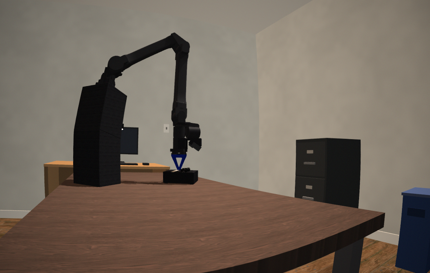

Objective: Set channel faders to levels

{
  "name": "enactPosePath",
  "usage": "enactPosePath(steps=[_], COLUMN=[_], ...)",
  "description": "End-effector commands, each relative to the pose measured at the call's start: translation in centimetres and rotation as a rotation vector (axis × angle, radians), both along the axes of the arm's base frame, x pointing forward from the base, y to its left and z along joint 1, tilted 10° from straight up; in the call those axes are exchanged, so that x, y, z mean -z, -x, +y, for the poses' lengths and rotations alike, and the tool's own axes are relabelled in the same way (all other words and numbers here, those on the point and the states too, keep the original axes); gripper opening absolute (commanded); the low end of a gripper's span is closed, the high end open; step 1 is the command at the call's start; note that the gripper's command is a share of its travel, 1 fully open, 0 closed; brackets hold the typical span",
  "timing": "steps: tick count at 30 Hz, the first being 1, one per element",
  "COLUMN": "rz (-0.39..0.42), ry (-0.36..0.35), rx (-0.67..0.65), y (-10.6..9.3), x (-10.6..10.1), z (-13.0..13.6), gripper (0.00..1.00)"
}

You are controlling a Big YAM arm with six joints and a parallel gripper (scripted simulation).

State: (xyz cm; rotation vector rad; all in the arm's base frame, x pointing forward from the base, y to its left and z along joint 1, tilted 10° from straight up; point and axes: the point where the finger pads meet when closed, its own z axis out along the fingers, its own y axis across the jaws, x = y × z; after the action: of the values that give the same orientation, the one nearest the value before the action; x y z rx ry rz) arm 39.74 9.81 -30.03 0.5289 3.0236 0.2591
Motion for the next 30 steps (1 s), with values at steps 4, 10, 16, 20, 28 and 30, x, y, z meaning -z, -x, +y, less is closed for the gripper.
enactPosePath(steps=[4, 10, 16, 20, 28, 30], rz=[-0.001, -0.008, -0.003, -0.003, -0.010, -0.021], ry=[0.004, 0.002, 0.002, 0.002, 0.001, -0.001], rx=[0.006, 0.005, 0.003, 0.007, 0.006, 0.007], y=[-0.4, -0.4, 0.6, 0.5, 0.2, -0.4], x=[0.3, 0.3, 0.3, 0.3, -0.3, -1.3], z=[-0.6, -0.4, 0.3, 0.1, 0.1, 0.1], gripper=[0.00, 0.00, 0.00, 0.00, 0.00, 0.00])
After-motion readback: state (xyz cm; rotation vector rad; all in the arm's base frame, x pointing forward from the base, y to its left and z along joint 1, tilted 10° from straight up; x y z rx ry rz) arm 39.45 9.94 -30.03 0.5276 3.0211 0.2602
